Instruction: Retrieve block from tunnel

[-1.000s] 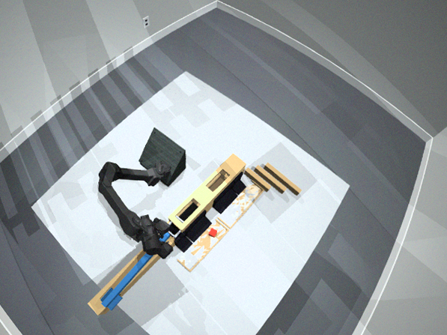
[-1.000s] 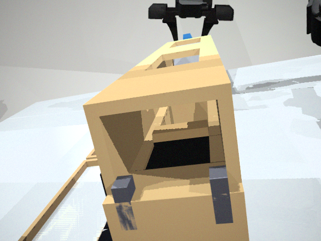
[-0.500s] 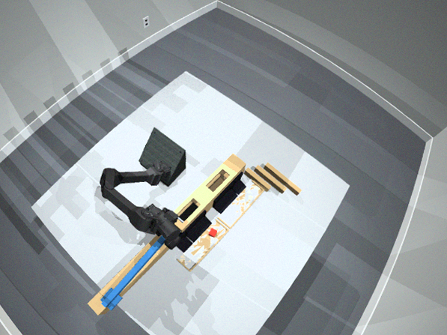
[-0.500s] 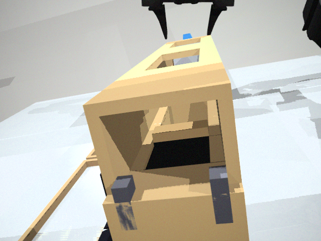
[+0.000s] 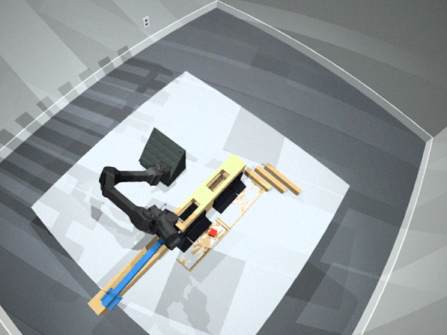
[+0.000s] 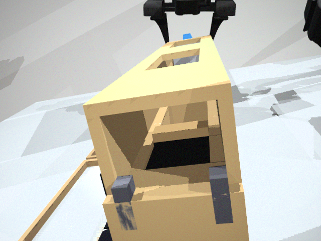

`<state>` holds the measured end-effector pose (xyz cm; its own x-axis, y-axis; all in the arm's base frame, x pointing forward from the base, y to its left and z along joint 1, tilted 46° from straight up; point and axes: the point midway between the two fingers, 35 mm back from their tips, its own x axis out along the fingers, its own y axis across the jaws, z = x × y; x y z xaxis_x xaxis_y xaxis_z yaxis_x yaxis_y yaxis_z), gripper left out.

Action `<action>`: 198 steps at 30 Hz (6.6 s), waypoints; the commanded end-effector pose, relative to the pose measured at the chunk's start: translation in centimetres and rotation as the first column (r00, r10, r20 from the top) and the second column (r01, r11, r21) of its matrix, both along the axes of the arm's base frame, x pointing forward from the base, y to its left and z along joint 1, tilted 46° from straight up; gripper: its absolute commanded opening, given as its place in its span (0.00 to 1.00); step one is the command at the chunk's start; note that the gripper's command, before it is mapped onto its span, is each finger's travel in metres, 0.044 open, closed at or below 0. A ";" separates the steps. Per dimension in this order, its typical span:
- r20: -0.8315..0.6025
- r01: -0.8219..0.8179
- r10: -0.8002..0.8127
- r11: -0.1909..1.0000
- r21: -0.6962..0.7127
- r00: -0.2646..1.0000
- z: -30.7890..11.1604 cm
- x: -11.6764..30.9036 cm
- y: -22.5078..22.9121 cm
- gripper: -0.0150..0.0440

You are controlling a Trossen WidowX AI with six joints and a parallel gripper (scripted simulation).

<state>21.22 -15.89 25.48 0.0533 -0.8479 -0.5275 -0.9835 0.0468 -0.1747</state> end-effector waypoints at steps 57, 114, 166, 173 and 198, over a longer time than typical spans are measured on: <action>-0.015 -0.084 0.085 0.994 0.067 0.996 1.7 0.0 -3.7 0.52; 0.674 0.598 -0.738 0.535 0.597 -0.012 -11.9 16.5 11.6 1.00; 0.671 0.596 -0.742 0.533 0.601 -0.013 -17.9 16.6 5.8 1.00; 0.671 0.596 -0.741 0.533 0.600 -0.013 -18.7 16.5 4.9 1.00; 0.677 0.597 -0.736 0.537 0.595 -0.013 -21.3 15.5 2.0 1.00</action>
